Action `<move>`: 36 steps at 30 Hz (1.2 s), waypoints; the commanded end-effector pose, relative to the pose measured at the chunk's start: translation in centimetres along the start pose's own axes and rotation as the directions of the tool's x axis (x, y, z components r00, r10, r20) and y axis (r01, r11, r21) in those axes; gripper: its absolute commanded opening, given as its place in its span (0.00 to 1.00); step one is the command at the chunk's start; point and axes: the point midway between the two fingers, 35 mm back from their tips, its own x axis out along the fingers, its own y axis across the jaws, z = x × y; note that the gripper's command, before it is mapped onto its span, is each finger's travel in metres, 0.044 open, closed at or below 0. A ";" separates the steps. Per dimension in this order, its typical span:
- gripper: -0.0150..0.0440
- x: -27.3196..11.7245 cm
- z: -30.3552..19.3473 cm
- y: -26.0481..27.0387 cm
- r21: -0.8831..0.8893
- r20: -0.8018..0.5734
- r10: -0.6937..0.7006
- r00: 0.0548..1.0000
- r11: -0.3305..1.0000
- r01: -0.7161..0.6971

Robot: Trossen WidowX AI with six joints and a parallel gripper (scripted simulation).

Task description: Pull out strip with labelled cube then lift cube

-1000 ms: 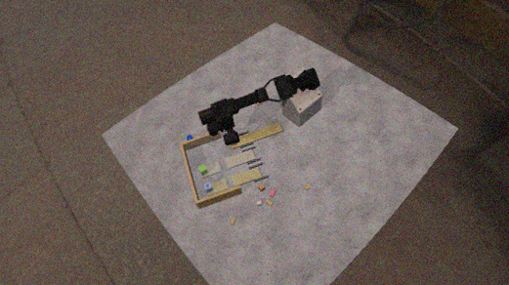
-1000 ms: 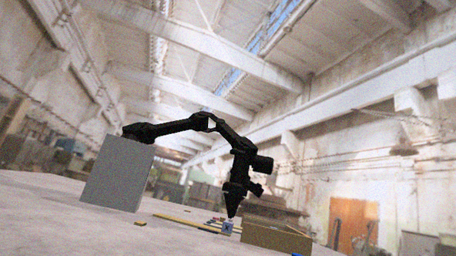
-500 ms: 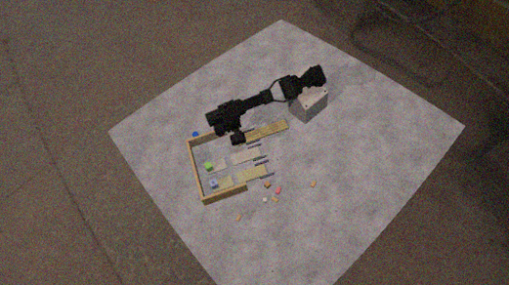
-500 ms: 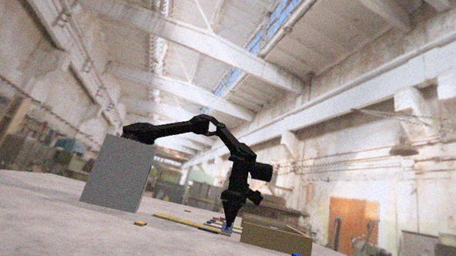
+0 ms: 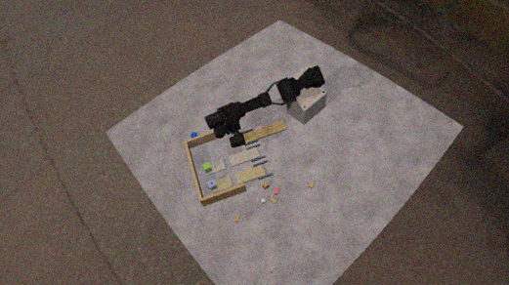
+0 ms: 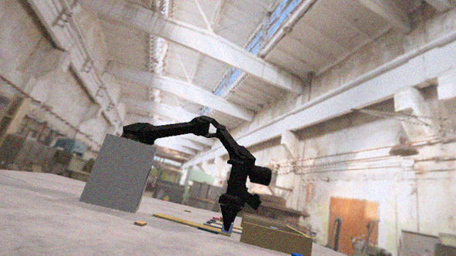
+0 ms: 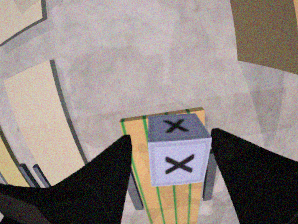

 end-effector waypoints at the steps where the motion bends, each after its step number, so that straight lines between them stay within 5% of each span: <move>1: 0.68 0.3 -0.2 -0.1 0.009 -0.008 0.004 1.000 1.000 -0.004; 5: 0.68 0.3 -0.2 -0.1 0.009 -0.008 0.004 1.000 1.000 -0.004; 9: 0.50 0.1 0.0 0.0 0.001 -0.001 0.000 1.000 1.000 0.000; 16: 0.42 0.1 0.0 0.0 0.001 -0.001 0.000 1.000 1.000 0.000; 20: 0.25 0.0 -0.2 -0.1 0.003 -0.002 -0.002 1.000 1.000 0.002; 36: 0.25 -3.9 -5.2 -1.6 0.011 -0.009 0.000 1.000 1.000 0.000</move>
